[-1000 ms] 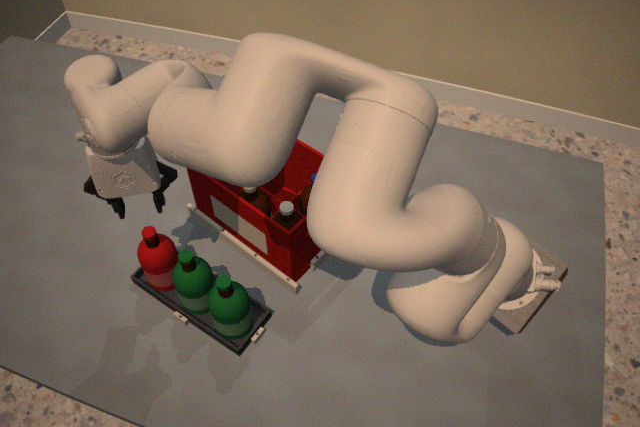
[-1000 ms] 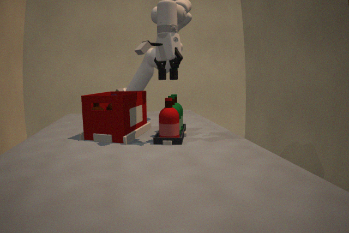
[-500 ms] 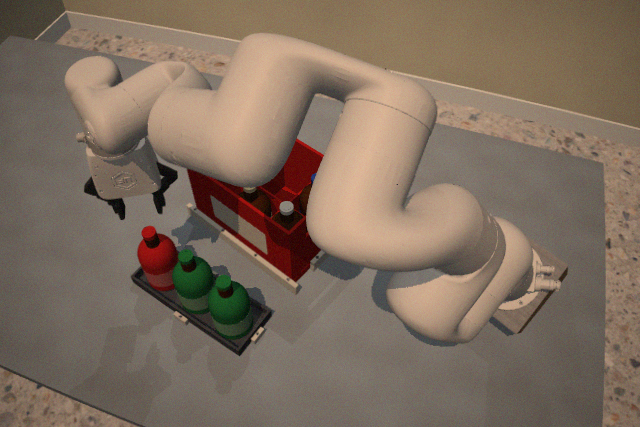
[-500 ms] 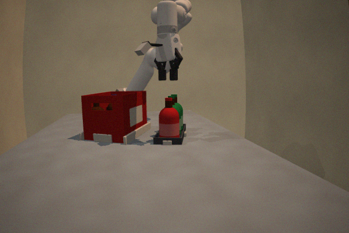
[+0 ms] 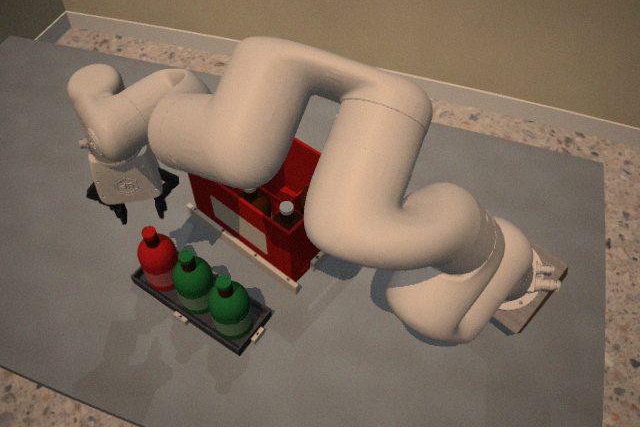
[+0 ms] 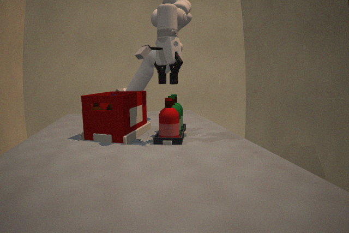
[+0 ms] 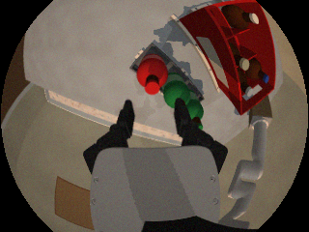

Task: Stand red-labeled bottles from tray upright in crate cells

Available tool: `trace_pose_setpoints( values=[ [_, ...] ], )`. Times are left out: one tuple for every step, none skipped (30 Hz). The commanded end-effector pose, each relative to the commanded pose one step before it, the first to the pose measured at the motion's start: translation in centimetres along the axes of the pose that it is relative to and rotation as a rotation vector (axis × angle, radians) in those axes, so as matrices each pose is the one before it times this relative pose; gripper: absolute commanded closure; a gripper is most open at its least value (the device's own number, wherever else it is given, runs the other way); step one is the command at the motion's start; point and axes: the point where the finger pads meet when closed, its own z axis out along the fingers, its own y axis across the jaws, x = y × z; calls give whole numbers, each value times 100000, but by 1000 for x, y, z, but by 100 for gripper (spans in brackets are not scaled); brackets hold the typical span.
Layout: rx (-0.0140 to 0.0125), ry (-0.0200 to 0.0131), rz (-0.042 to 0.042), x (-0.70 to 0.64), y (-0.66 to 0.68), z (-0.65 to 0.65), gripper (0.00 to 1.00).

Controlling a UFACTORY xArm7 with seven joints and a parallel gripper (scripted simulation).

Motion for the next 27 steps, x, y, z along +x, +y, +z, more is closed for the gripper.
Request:
trace_pose_setpoints(
  values=[
    [339, 381, 24, 117, -88, 280, 35],
    [0, 0, 0, 1, -2, 145, 35],
    [0, 0, 0, 0, -2, 145, 35],
    [0, 0, 0, 1, -3, 146, 35],
    [0, 0, 0, 1, -2, 145, 35],
    [0, 0, 0, 1, -2, 144, 35],
    [0, 0, 0, 1, -2, 142, 35],
    [0, 0, 0, 1, -2, 140, 35],
    [0, 0, 0, 1, -2, 137, 35],
    [0, 0, 0, 1, -2, 133, 35],
    [0, 0, 0, 1, -2, 129, 35],
    [0, 0, 0, 1, -2, 124, 35],
    [0, 0, 0, 0, 0, 0, 35],
    [0, 0, 0, 0, 0, 0, 35],
    [0, 0, 0, 0, -2, 119, 35],
    [0, 0, 0, 1, -2, 113, 35],
    [0, 0, 0, 1, -2, 107, 35],
    [0, 0, 0, 1, -2, 100, 35],
    [0, 0, 0, 0, -1, 94, 35],
    [0, 0, 0, 0, -1, 86, 35],
    [0, 0, 0, 1, -1, 79, 35],
    [0, 0, 0, 1, -1, 72, 35],
    [0, 0, 0, 0, -1, 64, 35],
    [0, 0, 0, 0, -1, 57, 35],
    [0, 0, 0, 0, -1, 49, 35],
    [0, 0, 0, 0, -1, 42, 35],
    [0, 0, 0, 0, 0, 35, 35]
  ],
)
